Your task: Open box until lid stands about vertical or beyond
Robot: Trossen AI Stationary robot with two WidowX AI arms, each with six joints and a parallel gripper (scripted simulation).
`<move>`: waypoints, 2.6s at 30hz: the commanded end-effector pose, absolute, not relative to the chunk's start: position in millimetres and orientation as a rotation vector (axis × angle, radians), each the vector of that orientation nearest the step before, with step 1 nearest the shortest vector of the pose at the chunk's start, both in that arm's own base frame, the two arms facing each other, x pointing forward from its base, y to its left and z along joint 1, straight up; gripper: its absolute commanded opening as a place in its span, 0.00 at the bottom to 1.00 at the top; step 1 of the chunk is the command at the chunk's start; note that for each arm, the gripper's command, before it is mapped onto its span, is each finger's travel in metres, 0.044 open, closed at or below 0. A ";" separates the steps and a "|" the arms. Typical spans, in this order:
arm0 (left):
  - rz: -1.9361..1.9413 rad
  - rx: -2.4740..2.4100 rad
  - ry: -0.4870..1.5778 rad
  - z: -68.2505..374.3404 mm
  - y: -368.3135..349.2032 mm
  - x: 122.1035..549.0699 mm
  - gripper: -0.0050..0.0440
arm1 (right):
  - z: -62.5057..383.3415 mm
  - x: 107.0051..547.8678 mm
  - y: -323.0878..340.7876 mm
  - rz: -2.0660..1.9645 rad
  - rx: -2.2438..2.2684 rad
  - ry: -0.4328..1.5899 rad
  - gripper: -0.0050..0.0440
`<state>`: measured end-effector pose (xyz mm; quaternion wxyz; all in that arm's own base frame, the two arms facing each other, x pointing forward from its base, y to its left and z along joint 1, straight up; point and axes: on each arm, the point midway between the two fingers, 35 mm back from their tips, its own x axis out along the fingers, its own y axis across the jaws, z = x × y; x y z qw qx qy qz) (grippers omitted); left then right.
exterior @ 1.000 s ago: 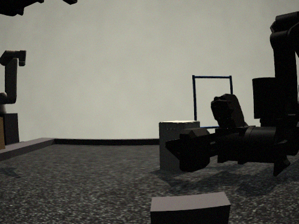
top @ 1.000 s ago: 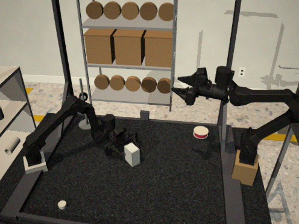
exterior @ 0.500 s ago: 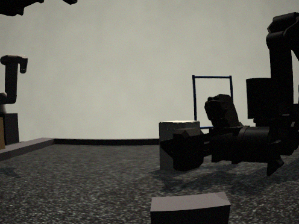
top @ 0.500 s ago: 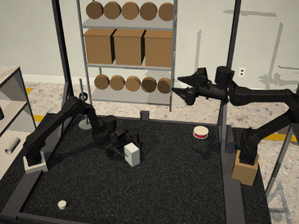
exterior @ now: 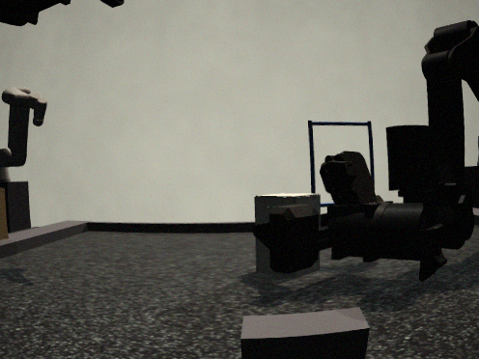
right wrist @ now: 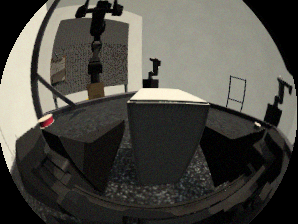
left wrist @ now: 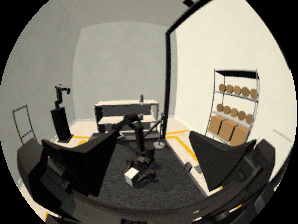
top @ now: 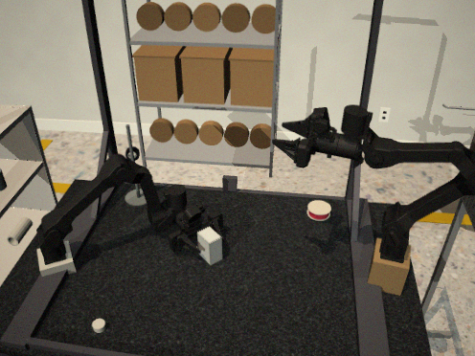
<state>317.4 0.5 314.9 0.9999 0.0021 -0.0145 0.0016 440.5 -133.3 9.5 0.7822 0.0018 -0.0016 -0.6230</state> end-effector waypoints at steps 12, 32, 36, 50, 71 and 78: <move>0.000 0.000 -0.050 322.9 0.0 315.7 1.00 | 20.9 444.9 -133.6 -1.342 0.023 -0.027 0.56; 0.053 -0.177 0.012 309.7 6.9 342.0 0.71 | 20.9 444.9 -133.6 -1.342 0.023 -0.027 0.56; 0.100 -0.306 0.051 297.7 11.9 361.4 0.61 | 20.9 444.9 -133.6 -1.342 0.023 -0.027 0.56; 0.479 -0.998 0.140 191.2 39.1 460.7 0.20 | 20.9 444.9 -133.6 -1.342 0.023 -0.027 0.56; 0.940 -1.650 -0.184 43.1 67.6 510.7 0.20 | 20.9 444.9 -133.6 -1.342 0.023 -0.027 0.56; 0.954 -1.670 -0.204 36.5 68.5 511.3 0.20 | 20.9 444.9 -133.6 -1.342 0.023 -0.027 0.56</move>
